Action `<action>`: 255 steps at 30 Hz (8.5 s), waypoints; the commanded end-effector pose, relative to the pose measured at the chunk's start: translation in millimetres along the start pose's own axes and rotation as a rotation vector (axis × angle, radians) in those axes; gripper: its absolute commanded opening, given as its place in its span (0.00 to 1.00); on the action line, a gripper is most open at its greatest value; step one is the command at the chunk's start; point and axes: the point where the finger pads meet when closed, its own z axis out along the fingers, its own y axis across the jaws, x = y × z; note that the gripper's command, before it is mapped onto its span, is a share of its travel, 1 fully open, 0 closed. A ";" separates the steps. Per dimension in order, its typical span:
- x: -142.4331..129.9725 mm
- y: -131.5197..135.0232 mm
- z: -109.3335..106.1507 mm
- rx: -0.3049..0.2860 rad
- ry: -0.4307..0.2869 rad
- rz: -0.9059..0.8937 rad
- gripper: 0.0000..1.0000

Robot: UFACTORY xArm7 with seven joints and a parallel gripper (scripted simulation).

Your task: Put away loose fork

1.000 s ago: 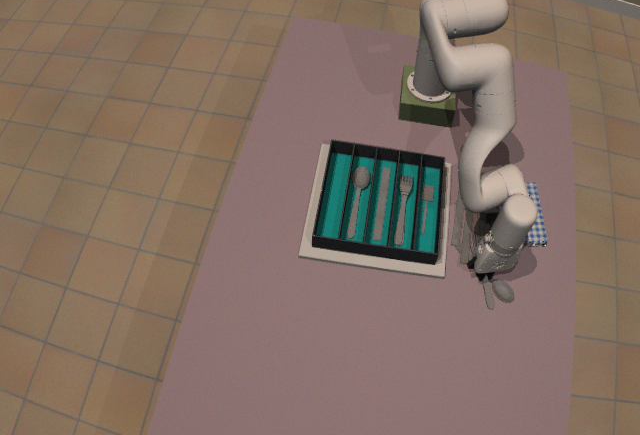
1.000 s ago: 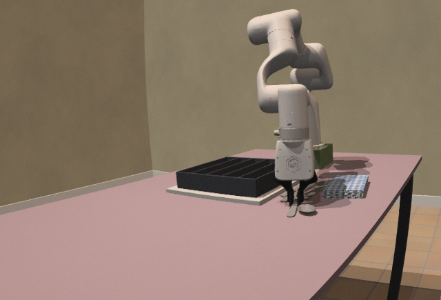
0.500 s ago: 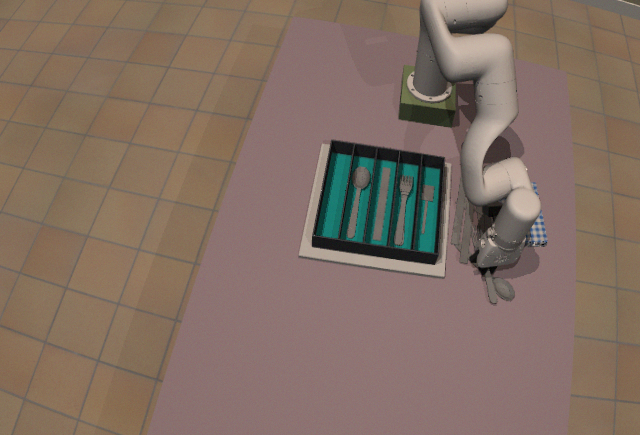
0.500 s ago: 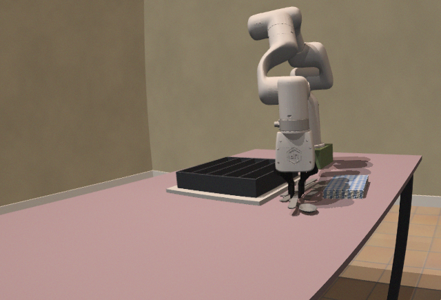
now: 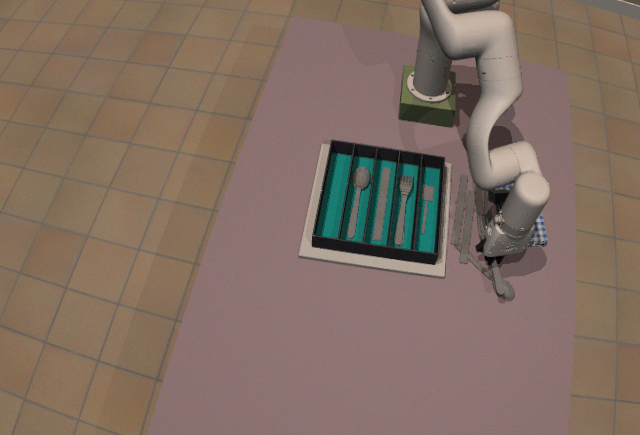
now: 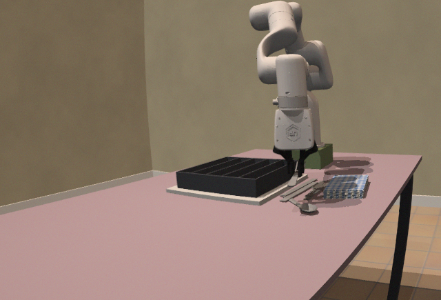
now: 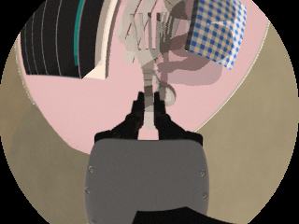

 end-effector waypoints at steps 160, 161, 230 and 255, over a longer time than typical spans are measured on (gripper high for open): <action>159.7 -173.6 12.1 0.011 -0.088 0.301 0.05; 159.7 -173.6 12.1 0.011 -0.088 0.301 0.05; 160.0 -172.8 43.8 0.011 -0.088 0.301 0.24; 160.0 -172.8 40.2 0.011 -0.088 0.301 0.24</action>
